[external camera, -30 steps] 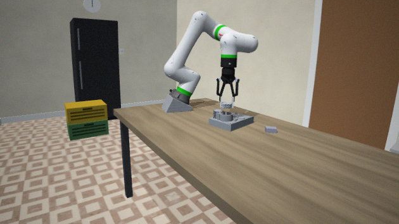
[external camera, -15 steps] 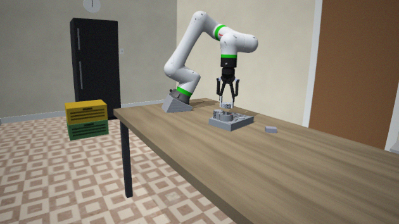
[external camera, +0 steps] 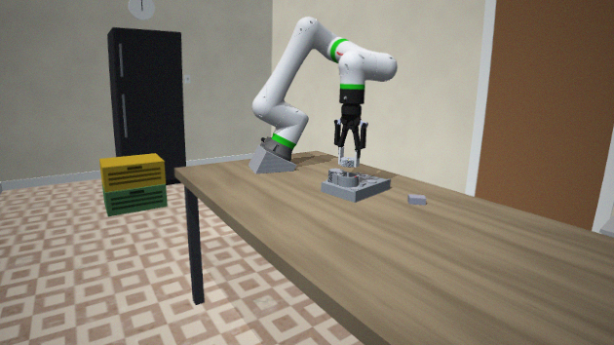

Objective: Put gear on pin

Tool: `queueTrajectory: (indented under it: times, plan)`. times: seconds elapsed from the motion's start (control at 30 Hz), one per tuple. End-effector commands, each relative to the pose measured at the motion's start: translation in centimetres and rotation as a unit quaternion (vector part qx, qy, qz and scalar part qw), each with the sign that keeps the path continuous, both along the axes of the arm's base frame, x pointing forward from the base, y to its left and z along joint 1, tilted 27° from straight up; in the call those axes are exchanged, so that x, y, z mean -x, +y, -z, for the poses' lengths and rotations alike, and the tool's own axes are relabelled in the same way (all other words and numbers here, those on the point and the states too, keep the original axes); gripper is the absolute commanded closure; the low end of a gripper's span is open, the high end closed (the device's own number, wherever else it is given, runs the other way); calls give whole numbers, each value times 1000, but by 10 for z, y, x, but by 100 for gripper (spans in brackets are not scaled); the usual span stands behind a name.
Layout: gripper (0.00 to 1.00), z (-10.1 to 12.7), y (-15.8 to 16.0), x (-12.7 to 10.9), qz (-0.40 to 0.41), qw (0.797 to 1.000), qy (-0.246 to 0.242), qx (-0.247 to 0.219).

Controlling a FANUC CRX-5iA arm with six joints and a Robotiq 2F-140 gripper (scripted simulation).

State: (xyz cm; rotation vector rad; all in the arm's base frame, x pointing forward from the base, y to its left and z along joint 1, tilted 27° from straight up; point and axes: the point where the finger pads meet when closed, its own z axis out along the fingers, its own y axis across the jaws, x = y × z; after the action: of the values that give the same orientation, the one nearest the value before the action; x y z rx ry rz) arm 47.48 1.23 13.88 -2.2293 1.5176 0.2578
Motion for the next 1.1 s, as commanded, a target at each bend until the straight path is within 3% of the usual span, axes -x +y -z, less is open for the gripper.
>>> queueTrajectory:
  times: [0.0,1.07]
  plan:
    - [100,0,0,0,16,1000,8,-1]
    - [100,0,0,0,48,999,24,-5]
